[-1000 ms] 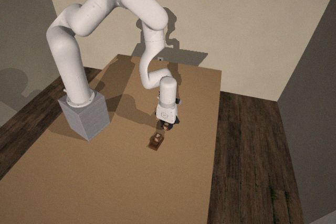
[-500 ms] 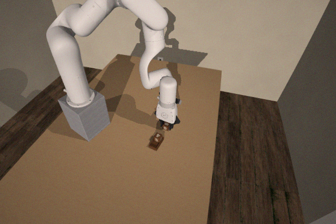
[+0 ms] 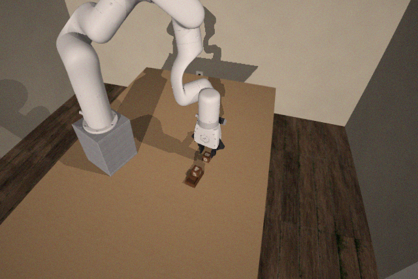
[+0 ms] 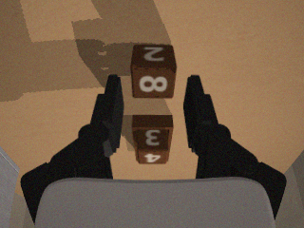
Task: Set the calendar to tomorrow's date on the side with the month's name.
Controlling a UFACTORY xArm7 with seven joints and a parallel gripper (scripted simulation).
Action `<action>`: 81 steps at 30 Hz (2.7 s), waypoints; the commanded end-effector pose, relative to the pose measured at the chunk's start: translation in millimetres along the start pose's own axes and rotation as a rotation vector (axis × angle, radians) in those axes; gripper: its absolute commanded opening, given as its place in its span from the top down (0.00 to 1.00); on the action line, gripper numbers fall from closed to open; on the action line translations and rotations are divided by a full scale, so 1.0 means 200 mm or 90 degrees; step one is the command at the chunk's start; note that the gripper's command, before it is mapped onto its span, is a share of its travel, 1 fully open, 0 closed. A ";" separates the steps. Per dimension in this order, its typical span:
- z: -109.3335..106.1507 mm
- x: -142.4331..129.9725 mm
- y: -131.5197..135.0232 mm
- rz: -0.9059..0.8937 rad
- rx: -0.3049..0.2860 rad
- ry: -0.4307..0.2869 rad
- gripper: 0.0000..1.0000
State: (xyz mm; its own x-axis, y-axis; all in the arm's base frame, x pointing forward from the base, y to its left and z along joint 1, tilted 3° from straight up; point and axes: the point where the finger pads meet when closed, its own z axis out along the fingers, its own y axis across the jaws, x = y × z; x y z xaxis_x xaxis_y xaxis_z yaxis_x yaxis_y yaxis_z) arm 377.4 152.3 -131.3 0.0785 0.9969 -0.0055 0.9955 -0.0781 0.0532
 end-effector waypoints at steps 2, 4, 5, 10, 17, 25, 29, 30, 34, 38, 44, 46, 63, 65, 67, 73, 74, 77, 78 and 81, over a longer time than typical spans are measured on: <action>-0.13 0.00 0.01 0.000 -0.001 0.000 0.51; -0.18 0.00 0.01 0.000 -0.001 0.000 0.51; -0.20 0.00 0.01 0.000 -0.001 0.000 0.51; -0.26 0.00 0.01 0.000 -0.001 0.000 0.51; -0.31 0.00 0.01 0.000 -0.001 0.000 0.51; -0.31 0.00 0.01 0.000 -0.001 0.000 0.00; -0.31 0.00 0.01 0.000 -0.001 0.000 0.00; -0.31 0.00 0.01 0.000 -0.001 0.000 0.00; -0.31 0.00 0.01 0.000 -0.001 0.000 0.00; -0.31 0.00 0.01 0.000 -0.001 0.000 0.00; -0.31 0.00 0.01 -0.007 0.000 -0.001 0.00; -0.30 0.00 0.00 -0.023 0.001 -0.003 0.00; -0.25 -0.10 -0.03 -0.429 0.040 -0.027 0.00; -0.24 -0.11 -0.04 -0.482 0.045 -0.028 0.00; -0.24 -0.11 -0.04 -0.540 0.050 -0.028 0.00; -0.23 -0.13 -0.05 -0.677 0.060 -0.026 0.00; -0.22 -0.13 -0.05 -0.729 0.063 -0.024 0.00; -0.22 -0.13 -0.05 -0.745 0.064 -0.023 0.00; -0.22 -0.14 -0.05 -0.814 0.068 -0.021 0.00; -0.21 -0.14 -0.05 -0.876 0.070 -0.018 0.00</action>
State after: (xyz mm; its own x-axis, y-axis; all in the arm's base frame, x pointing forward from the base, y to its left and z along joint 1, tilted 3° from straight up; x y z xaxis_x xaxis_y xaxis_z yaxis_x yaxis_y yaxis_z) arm 362.2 126.4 -88.7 -0.9215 0.3876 -0.0221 0.3878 0.9161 -0.1019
